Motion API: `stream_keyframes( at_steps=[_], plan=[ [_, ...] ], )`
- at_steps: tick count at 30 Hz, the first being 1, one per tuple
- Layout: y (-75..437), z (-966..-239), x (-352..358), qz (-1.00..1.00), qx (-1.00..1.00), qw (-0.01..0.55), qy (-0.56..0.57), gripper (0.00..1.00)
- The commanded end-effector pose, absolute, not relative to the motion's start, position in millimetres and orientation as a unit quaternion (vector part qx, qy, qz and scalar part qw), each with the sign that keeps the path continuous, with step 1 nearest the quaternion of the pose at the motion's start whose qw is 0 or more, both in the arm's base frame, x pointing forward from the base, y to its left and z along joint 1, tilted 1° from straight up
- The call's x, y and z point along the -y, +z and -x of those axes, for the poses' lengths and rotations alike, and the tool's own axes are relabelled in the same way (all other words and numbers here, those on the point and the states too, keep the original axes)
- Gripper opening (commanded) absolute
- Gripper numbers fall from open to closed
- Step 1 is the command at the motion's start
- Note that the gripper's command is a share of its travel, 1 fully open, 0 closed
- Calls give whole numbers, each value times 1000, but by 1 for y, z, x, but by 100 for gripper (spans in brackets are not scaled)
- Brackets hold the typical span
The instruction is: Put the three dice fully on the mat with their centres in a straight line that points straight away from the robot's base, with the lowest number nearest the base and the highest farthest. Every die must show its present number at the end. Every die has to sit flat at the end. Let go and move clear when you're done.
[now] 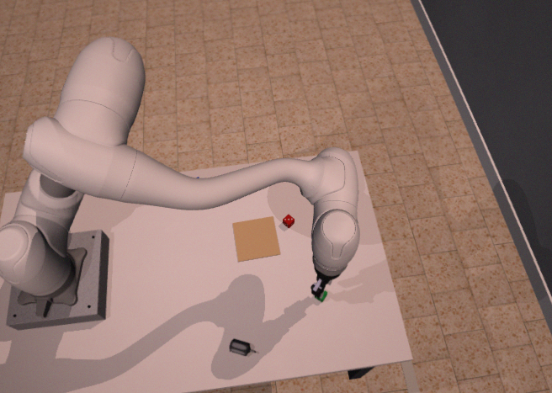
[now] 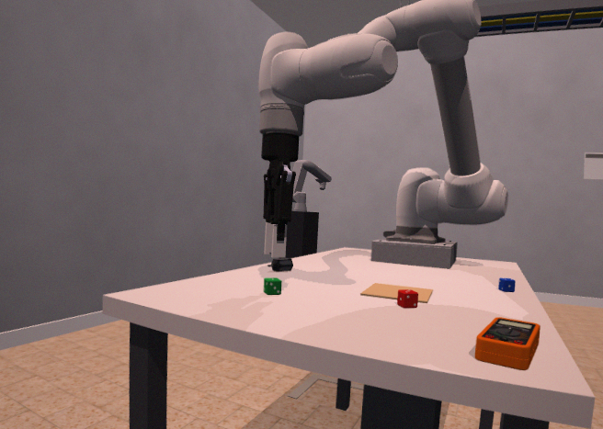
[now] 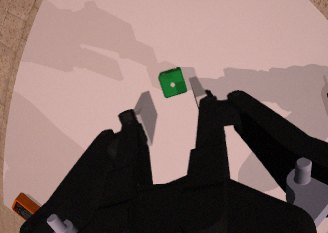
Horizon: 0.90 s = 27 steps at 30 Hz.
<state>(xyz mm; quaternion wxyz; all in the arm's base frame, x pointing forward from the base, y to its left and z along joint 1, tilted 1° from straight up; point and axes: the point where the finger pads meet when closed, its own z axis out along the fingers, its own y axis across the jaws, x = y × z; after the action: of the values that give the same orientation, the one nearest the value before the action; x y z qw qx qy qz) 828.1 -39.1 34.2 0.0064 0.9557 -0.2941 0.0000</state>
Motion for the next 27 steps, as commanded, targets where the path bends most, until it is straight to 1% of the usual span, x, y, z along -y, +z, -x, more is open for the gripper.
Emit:
stream_keyframes(
  at_steps=[1, 27],
  plan=[
    [24, -827, 41, -955, 295, 8, 0, 35],
    [-6, -828, 42, -955, 295, 8, 0, 35]
  ],
)
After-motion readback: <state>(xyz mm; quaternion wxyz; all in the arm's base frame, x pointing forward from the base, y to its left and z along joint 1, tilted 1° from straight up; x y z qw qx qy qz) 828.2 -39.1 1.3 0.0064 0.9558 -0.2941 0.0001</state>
